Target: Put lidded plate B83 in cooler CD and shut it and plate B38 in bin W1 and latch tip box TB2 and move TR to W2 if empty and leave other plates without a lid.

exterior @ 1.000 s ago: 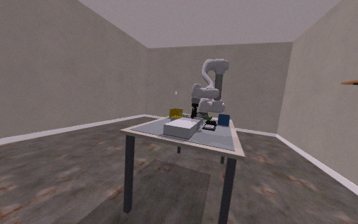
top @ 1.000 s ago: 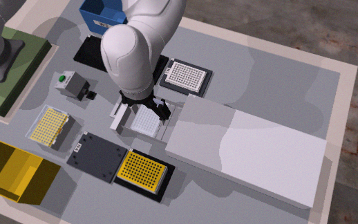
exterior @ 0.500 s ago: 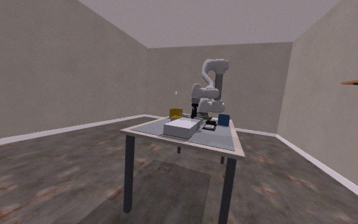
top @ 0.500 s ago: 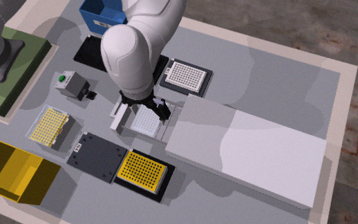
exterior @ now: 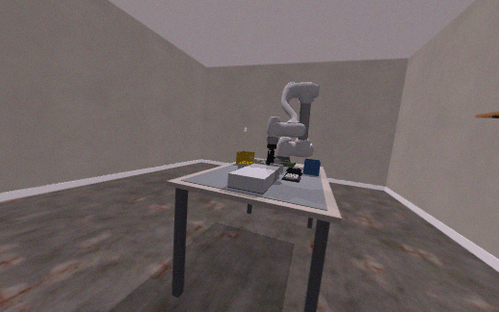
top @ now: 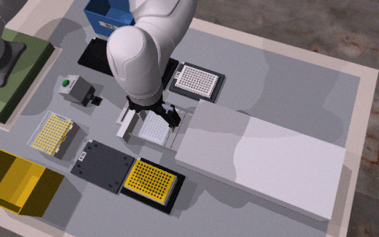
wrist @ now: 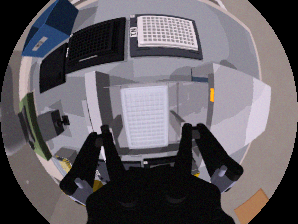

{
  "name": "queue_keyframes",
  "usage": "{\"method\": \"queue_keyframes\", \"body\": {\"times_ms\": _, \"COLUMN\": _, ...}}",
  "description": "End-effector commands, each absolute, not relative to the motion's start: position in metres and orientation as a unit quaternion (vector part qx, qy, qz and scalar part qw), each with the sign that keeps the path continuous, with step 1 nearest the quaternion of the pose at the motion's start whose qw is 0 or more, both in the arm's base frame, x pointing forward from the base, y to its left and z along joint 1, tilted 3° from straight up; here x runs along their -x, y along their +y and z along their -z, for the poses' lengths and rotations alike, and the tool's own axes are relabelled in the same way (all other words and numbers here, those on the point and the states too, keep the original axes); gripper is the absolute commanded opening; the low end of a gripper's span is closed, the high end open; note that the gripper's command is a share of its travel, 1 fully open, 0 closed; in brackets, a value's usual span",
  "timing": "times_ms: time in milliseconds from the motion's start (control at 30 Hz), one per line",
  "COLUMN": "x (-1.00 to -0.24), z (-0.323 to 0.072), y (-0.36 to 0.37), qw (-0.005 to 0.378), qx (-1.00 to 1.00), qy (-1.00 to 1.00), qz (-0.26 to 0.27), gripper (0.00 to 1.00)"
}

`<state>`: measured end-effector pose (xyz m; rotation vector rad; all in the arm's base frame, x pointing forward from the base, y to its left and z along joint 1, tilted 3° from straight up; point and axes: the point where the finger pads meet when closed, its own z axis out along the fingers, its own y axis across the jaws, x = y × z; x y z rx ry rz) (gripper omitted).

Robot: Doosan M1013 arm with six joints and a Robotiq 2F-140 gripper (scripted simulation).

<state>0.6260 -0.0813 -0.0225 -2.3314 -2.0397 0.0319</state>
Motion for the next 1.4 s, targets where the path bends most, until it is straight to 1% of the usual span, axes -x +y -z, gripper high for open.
{"method": "queue_keyframes", "body": {"times_ms": 0, "x": -0.626, "z": 0.022, "y": -0.081, "qw": 0.022, "qx": 0.752, "qy": -0.658, "qz": -0.01, "gripper": 0.66}}
{"method": "queue_keyframes", "body": {"times_ms": 233, "x": -0.626, "z": 0.022, "y": -0.081, "qw": 0.022, "qx": 0.752, "qy": -0.658, "qz": -0.01, "gripper": 0.66}}
{"method": "queue_keyframes", "body": {"times_ms": 1367, "x": -0.628, "z": -0.018, "y": -0.082, "qw": 0.022, "qx": 0.752, "qy": -0.658, "qz": -0.01, "gripper": 0.66}}
